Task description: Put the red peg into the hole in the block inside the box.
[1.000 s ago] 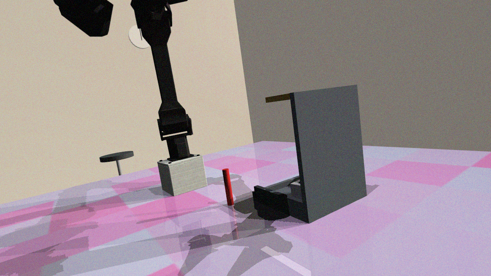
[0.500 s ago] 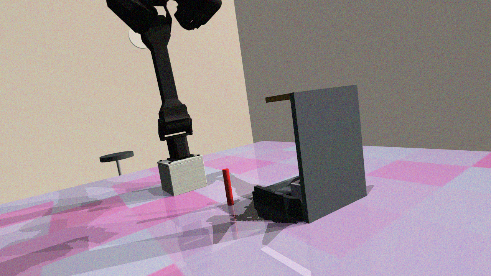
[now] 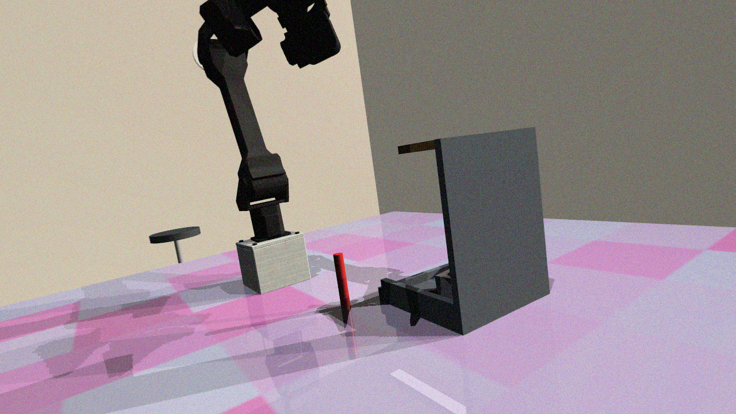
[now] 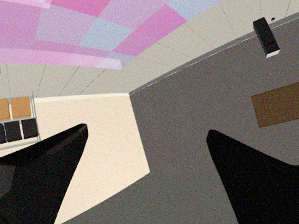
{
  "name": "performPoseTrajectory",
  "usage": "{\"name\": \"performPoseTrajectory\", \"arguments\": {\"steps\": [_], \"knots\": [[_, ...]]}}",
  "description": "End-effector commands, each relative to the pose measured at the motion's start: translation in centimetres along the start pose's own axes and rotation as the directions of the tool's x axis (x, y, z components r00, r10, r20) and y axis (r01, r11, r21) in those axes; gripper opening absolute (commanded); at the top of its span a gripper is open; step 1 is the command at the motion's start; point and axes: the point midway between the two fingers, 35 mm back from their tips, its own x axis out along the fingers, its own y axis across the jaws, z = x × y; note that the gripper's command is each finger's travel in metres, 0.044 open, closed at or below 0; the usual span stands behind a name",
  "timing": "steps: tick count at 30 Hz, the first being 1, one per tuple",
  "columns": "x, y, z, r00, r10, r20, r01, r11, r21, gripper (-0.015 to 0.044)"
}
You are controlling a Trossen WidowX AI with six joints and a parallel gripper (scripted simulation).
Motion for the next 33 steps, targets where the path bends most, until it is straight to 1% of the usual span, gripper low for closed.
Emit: {"name": "performPoseTrajectory", "arguments": {"steps": [1, 10, 19, 26, 33], "knots": [[-1.5, 0.3, 1.7, 0.998, -0.023, 0.066, 0.029, 0.996, -0.089, 0.0440], [-5.8, 1.7, 5.5, 0.973, -0.066, 0.221, 0.130, 0.949, -0.288, 0.0440], [-9.7, 4.3, 9.0, 0.927, -0.080, 0.367, 0.253, 0.855, -0.453, 0.0440], [-9.9, 4.5, 9.3, 0.923, -0.080, 0.378, 0.263, 0.846, -0.464, 0.0440], [-8.5, 4.5, 11.2, 0.923, -0.080, 0.377, 0.263, 0.846, -0.464, 0.0440]]}}
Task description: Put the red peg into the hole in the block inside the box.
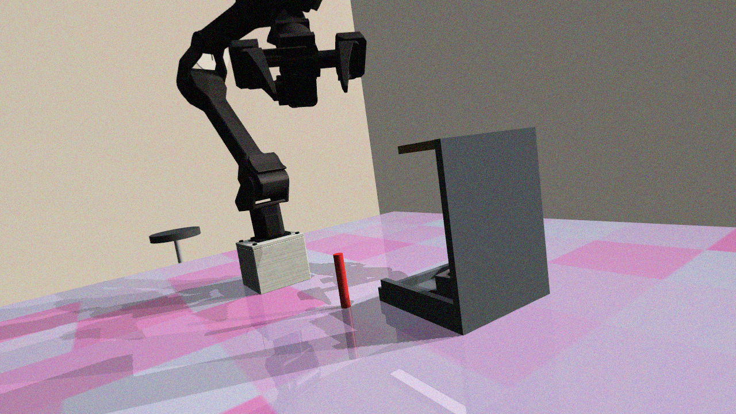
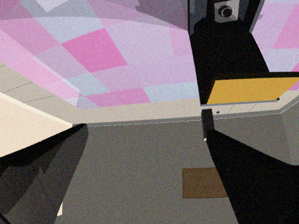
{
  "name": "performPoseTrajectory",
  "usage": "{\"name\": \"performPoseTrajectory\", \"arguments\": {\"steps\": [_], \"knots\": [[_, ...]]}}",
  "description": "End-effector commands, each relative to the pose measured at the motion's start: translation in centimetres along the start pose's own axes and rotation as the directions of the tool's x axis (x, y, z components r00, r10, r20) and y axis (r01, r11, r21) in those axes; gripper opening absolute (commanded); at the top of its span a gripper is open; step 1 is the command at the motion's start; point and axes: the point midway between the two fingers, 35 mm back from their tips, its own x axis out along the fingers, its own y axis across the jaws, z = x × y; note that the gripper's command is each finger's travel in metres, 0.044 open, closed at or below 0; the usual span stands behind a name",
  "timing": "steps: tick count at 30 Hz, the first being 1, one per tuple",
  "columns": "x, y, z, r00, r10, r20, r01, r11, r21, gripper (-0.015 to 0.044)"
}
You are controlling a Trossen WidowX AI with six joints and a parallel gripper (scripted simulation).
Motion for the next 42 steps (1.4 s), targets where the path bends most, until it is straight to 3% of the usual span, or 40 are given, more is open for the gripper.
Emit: {"name": "performPoseTrajectory", "arguments": {"steps": [1, 42], "knots": [[1.2, -0.3, 0.9, 1.000, -0.001, 0.009, 0.001, 1.000, -0.010, 0.0440], [11.7, 0.0, 12.0, 1.000, -0.001, 0.008, 0.001, 1.000, -0.009, 0.0440]]}}
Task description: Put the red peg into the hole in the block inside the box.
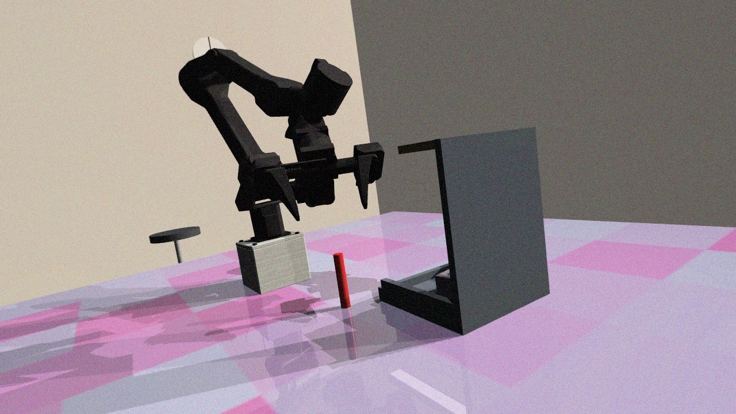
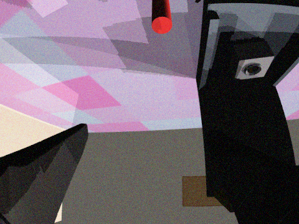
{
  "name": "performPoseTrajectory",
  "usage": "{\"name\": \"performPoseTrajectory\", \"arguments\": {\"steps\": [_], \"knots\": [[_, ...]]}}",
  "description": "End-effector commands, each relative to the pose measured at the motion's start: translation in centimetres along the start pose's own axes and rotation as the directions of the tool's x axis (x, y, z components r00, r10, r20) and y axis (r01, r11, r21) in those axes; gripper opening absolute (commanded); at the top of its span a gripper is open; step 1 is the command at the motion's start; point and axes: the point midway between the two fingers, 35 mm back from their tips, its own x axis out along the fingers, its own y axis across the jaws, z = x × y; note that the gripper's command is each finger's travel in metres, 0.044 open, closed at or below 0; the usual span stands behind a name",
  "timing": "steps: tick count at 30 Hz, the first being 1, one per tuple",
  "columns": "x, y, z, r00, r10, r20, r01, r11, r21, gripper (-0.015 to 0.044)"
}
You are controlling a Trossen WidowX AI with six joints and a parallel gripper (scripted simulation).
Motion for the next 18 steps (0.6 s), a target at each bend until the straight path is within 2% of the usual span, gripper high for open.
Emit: {"name": "performPoseTrajectory", "arguments": {"steps": [1, 7, 15, 18], "knots": [[0.7, 0.3, 1.3, 1.000, -0.001, 0.006, 0.001, 1.000, -0.010, 0.0440], [1.4, 0.7, 2.8, 1.000, 0.000, 0.005, 0.000, 1.000, -0.012, 0.0440], [1.2, -0.3, 2.9, 1.000, -0.001, 0.008, 0.001, 1.000, -0.010, 0.0230], [1.2, -0.3, 3.0, 1.000, -0.001, 0.008, 0.001, 1.000, -0.010, 0.0220]]}}
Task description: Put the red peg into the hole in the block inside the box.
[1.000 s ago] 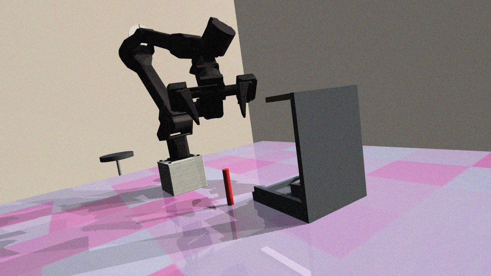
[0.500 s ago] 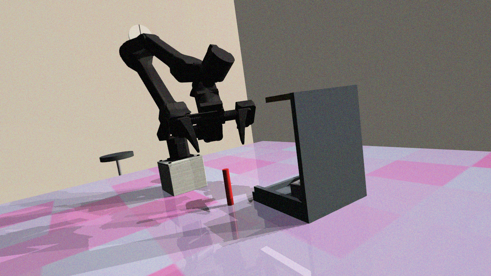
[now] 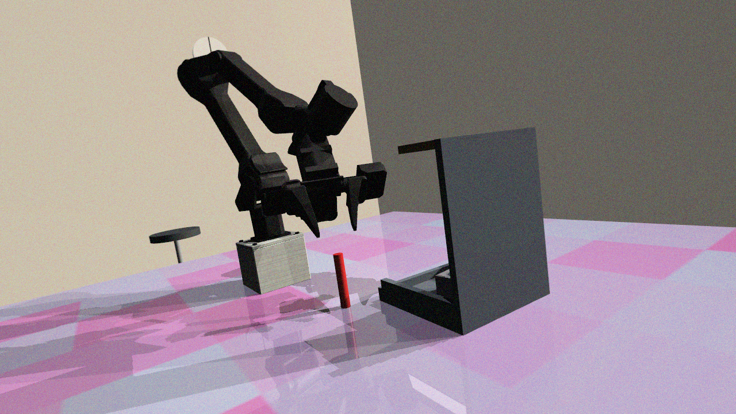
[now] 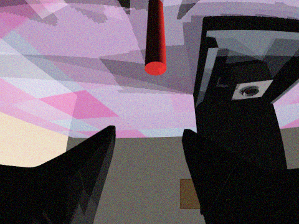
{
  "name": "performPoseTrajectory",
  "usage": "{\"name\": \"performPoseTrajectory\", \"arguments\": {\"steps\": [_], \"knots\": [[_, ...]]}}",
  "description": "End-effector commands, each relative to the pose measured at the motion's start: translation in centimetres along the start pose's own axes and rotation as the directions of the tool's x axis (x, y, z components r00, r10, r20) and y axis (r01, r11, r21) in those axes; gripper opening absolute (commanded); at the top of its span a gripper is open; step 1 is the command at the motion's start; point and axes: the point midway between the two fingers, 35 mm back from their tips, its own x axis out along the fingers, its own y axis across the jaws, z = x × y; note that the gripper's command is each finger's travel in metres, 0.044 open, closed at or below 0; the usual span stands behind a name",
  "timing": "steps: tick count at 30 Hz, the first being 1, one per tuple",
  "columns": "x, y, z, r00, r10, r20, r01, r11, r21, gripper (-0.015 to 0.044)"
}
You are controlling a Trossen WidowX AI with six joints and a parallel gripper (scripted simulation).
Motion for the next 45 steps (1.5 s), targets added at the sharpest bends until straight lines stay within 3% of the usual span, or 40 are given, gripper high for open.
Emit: {"name": "performPoseTrajectory", "arguments": {"steps": [1, 45], "knots": [[0.0, 0.0, 0.1, 1.000, 0.004, 0.000, -0.004, 1.000, 0.004, 0.0220], [4.5, -0.2, 4.3, 1.000, 0.004, 0.001, -0.004, 1.000, 0.003, 0.0220]]}}
